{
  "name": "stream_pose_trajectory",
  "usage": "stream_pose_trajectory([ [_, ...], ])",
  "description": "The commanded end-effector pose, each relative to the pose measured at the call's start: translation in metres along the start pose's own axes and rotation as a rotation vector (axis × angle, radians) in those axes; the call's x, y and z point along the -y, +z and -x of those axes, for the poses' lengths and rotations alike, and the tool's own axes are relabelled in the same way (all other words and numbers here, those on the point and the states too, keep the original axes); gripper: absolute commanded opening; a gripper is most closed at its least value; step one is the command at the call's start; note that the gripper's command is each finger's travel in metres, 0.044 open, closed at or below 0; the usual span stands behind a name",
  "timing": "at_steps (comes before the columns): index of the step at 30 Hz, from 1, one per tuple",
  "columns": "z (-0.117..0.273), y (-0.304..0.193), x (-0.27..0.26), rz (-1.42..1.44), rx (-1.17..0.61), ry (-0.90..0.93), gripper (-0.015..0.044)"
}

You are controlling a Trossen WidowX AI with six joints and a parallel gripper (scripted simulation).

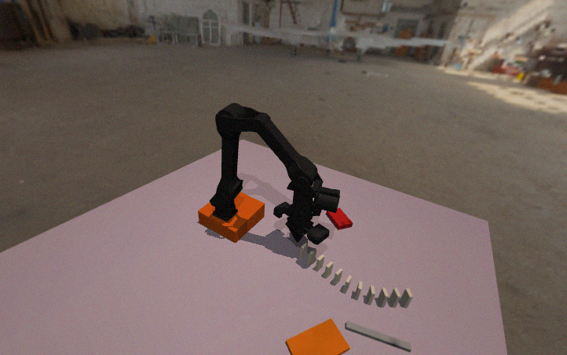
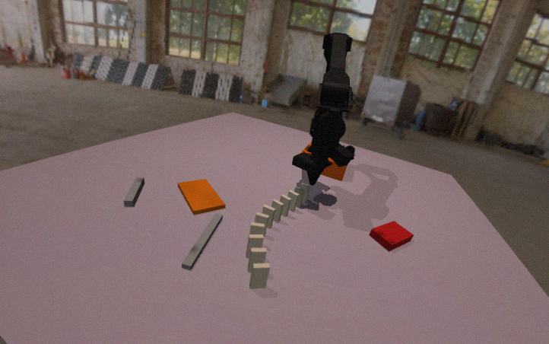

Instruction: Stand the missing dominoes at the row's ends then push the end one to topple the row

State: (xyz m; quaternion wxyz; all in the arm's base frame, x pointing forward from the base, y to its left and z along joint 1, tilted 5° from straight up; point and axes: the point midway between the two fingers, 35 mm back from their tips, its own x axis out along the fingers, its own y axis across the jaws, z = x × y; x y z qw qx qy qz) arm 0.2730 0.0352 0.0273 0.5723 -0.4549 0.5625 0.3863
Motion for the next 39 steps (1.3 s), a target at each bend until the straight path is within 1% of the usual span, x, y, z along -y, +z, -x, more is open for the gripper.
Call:
stream_pose_trajectory([
  [1,-0.023,-0.003,-0.006,0.006,-0.010,0.014,0.0000],
  [7,-0.023,-0.003,-0.004,0.006,-0.010,0.014,0.0000],
  [27,-0.022,-0.003,0.029,0.005,-0.010,0.011,0.0000],
  [29,-0.017,0.002,0.030,0.017,-0.001,-0.018,0.0000],
  [32,0.004,0.015,0.049,0.071,0.019,-0.114,0.0000],
  [39,0.027,0.002,0.053,0.025,-0.002,-0.028,0.0000],
])
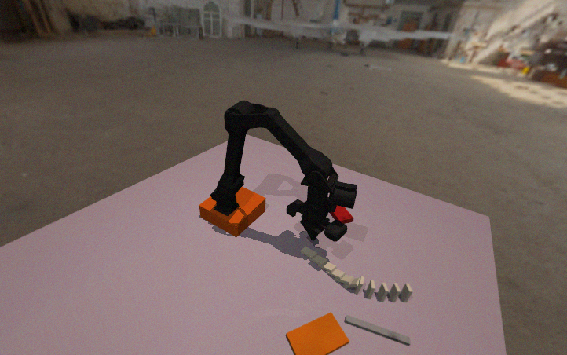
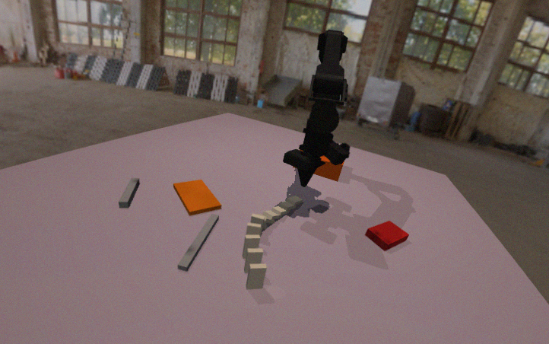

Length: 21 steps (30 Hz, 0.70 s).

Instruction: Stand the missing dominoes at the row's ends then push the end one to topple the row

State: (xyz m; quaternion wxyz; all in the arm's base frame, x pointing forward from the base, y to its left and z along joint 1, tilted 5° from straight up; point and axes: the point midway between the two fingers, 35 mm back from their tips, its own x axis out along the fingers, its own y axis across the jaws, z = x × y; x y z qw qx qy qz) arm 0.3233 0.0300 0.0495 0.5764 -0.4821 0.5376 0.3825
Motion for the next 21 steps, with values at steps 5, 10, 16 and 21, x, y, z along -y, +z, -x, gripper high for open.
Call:
stream_pose_trajectory([
  [5,0.0190,-0.0120,0.0031,-0.037,-0.018,0.070,0.0000],
  [10,0.0190,-0.0120,0.0031,-0.037,-0.018,0.070,0.0000],
  [16,0.0190,-0.0120,0.0031,-0.037,-0.018,0.070,0.0000],
  [21,0.0190,-0.0120,0.0031,-0.037,-0.018,0.070,0.0000],
])
